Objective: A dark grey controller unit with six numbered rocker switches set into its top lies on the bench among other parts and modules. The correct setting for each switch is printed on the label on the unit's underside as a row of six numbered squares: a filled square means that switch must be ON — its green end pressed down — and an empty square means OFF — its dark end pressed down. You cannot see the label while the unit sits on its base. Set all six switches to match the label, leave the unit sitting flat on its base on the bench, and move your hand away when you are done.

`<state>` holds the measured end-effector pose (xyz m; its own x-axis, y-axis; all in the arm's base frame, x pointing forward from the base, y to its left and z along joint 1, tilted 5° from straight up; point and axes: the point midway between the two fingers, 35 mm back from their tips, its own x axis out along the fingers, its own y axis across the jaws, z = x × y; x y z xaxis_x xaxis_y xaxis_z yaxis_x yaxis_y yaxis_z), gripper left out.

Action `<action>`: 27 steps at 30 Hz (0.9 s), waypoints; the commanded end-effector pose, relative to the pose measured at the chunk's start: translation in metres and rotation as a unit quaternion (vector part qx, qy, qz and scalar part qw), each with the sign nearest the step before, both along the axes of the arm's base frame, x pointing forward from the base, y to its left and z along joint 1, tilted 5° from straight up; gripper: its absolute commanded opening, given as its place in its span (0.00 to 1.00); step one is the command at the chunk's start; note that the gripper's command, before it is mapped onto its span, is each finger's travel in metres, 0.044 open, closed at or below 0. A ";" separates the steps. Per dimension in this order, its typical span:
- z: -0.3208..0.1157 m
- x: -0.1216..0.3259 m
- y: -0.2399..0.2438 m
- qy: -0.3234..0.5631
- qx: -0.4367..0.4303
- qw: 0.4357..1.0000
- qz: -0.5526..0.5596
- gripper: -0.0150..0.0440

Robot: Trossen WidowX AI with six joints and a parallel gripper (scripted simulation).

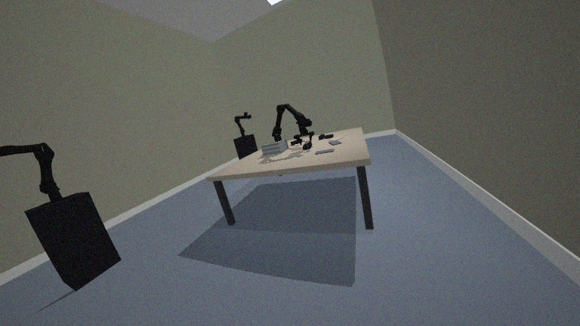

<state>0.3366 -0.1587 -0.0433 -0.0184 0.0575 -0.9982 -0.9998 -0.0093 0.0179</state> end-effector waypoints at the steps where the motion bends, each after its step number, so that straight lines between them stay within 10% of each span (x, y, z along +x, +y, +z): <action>1: -0.011 -0.003 0.001 0.006 -0.001 1.000 0.004 1.00; 27: -0.028 -0.004 0.002 0.006 -0.002 1.000 0.010 0.81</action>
<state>0.3328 -0.1566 -0.0689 -0.0297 0.0555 -0.9980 -0.9993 -0.0260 0.0283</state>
